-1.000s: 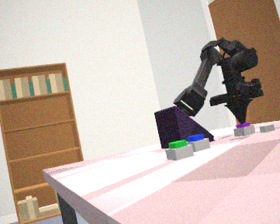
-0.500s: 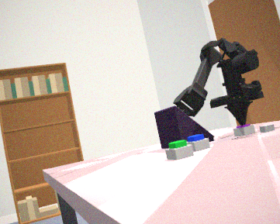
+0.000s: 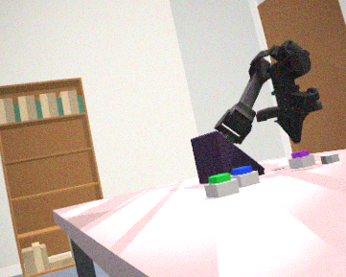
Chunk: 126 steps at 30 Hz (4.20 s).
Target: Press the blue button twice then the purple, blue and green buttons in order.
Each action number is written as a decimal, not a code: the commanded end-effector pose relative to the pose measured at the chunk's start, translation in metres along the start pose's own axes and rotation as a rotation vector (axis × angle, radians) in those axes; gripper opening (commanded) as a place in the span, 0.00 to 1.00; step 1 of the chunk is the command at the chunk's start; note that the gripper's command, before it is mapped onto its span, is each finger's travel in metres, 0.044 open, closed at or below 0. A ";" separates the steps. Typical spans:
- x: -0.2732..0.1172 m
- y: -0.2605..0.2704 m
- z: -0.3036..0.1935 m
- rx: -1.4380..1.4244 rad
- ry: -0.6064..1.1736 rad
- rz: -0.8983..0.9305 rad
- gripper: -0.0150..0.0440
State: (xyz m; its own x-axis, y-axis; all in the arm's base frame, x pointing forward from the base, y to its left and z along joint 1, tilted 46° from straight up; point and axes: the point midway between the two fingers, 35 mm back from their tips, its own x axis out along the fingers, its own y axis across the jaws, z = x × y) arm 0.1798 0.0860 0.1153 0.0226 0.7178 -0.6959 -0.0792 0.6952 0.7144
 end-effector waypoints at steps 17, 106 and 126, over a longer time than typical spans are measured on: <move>-0.071 -0.051 0.028 -0.002 -0.004 -0.022 0.29; -0.056 -0.219 0.045 -0.005 -0.001 -0.014 0.29; -0.069 -0.306 0.096 -0.009 -0.004 -0.019 0.29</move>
State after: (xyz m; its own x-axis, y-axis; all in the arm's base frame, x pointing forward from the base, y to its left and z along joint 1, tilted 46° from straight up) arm 0.2914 -0.1641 -0.0378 0.0364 0.7040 -0.7092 -0.0855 0.7093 0.6997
